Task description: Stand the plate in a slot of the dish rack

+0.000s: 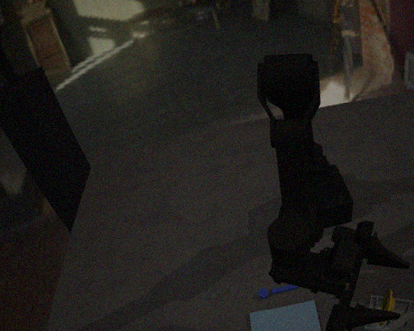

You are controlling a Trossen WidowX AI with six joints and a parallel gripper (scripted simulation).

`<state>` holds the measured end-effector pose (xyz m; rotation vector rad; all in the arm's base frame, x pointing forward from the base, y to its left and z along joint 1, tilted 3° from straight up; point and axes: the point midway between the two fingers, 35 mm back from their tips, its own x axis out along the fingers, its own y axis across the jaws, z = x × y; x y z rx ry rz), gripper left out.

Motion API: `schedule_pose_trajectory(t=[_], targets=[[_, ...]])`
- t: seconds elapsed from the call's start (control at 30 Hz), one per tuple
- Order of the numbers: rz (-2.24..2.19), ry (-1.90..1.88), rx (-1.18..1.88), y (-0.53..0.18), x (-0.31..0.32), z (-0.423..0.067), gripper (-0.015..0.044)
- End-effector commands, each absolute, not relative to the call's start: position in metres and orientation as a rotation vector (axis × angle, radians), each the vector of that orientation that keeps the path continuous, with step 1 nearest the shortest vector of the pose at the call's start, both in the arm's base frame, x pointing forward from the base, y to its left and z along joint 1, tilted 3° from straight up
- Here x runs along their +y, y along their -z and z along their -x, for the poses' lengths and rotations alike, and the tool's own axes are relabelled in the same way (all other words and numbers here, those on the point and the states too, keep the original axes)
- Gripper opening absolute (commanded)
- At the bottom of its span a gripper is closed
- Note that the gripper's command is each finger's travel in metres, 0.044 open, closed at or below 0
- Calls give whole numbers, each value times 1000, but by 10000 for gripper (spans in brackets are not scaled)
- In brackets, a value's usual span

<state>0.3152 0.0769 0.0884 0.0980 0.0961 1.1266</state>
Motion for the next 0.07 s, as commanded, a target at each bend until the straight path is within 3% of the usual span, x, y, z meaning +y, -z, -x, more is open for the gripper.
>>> schedule_pose_trajectory(t=[0.0,0.03], targets=[[-141,-1043,151,-91,69,-339,400],[-154,-1020,170,-91,67,-345,400]])
